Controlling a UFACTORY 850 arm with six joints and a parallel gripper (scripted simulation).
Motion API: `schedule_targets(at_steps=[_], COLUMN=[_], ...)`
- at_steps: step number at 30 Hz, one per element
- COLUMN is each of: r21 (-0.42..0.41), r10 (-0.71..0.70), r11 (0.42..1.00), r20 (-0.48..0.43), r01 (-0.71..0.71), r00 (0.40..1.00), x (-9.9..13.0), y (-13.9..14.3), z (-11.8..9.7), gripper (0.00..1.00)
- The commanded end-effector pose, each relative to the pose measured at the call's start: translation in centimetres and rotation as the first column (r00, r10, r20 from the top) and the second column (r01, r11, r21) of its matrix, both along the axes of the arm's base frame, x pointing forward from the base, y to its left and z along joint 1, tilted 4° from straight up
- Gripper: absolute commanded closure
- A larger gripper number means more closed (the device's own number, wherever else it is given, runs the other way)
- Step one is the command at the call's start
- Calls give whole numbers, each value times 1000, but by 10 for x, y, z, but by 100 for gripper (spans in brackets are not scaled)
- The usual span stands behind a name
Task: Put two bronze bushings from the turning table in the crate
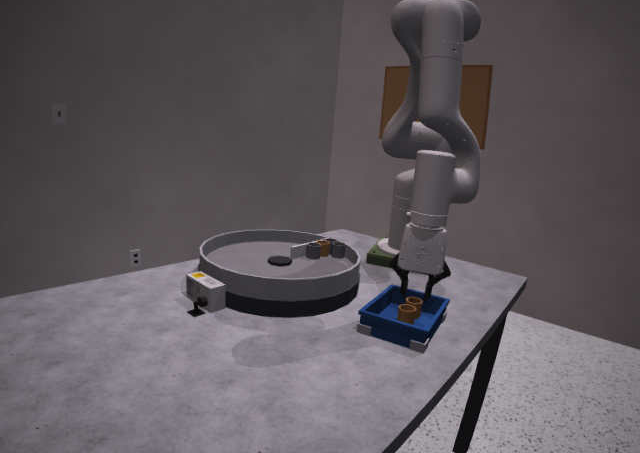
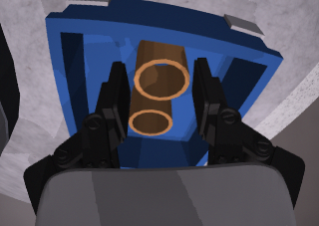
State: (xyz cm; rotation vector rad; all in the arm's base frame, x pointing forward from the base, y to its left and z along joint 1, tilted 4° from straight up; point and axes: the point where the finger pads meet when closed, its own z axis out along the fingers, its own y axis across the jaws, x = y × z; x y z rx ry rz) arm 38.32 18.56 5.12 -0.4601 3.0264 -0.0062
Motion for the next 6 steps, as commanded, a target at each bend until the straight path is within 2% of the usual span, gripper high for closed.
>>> schedule_targets(at_steps=[1,4,6], r21=[7,7,7], r10=[1,1,1], r11=[1000,1000,1000], r20=[-10,-10,-10], r01=[-1,-1,-1], r00=[1000,1000,1000], x=[-1,-3,-3], y=[0,0,0], z=[26,49,49], gripper=[52,52,52])
